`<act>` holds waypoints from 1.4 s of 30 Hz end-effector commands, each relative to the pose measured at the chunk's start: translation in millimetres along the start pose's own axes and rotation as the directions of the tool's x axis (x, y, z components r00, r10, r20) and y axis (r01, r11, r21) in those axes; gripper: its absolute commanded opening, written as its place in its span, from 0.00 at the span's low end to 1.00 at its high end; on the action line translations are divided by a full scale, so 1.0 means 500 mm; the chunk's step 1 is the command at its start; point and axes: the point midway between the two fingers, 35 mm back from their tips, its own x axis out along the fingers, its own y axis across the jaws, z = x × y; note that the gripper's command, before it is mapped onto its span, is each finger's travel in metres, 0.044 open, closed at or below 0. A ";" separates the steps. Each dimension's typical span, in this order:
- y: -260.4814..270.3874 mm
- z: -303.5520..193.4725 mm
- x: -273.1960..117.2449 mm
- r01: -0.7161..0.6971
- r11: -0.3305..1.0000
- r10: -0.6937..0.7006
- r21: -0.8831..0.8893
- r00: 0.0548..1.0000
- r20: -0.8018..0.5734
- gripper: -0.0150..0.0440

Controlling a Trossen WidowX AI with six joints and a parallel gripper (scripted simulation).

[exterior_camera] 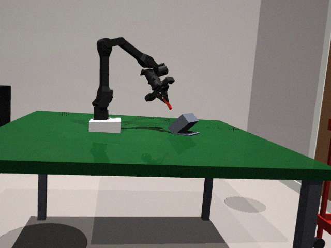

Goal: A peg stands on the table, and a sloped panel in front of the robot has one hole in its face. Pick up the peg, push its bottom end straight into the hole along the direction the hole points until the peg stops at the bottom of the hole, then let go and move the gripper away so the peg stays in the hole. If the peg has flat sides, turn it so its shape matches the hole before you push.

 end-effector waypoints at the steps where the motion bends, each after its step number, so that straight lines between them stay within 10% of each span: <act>1: 0.004 0.007 -0.006 0.017 1.000 -0.017 -0.019 1.000 0.011 0.25; 42: 0.012 0.038 0.084 0.070 0.995 -0.067 -0.065 0.996 0.052 0.25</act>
